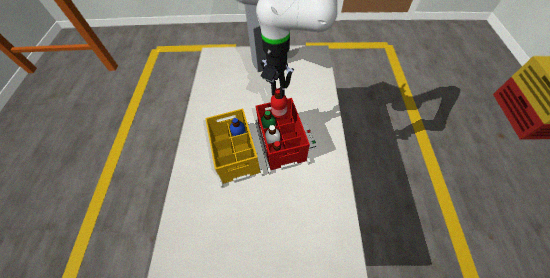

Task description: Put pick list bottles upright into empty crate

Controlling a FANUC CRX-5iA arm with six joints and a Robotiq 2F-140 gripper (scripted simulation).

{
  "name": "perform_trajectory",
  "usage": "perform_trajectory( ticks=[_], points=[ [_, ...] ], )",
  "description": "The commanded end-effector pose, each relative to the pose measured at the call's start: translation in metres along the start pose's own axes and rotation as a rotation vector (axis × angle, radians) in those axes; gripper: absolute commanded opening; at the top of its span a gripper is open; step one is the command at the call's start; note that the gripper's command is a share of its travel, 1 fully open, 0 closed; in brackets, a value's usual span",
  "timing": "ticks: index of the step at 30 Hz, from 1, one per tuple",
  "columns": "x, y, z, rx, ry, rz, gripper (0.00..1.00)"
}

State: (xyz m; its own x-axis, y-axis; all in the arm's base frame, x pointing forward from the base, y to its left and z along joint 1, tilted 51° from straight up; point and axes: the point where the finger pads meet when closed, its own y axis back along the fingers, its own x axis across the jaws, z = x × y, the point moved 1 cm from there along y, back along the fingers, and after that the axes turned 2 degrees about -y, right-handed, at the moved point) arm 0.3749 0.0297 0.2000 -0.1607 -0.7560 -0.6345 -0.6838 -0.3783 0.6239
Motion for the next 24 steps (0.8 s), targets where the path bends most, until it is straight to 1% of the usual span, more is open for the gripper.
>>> perform_trajectory(
  ticks=[1, 6, 21, 24],
  points=[
    [-0.002, 0.0, 0.007, 0.009, 0.0, 0.011, 0.1],
    [-0.003, 0.0, 0.013, 0.009, 0.0, 0.011, 0.1],
    [-0.007, 0.0, 0.045, 0.009, -0.001, 0.011, 0.1],
    [-0.007, 0.0, 0.047, 0.009, -0.001, 0.011, 0.1]
  ],
)
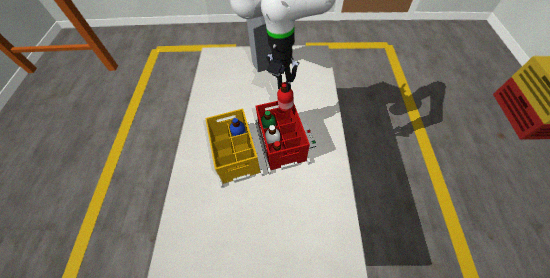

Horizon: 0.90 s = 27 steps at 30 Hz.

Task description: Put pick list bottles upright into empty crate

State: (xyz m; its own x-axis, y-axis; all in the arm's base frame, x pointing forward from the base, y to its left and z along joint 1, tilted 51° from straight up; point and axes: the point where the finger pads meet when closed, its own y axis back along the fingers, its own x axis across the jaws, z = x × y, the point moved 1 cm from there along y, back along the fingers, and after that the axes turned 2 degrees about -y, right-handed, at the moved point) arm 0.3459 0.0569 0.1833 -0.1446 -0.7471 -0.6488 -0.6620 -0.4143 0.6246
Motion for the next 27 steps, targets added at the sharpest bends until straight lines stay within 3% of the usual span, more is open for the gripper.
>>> perform_trajectory(
  ticks=[1, 27],
  points=[
    [-0.0014, 0.0007, 0.0058, 0.044, -0.001, 0.034, 0.1],
    [0.0005, 0.0008, 0.005, 0.044, -0.001, 0.034, 0.1]
  ],
)
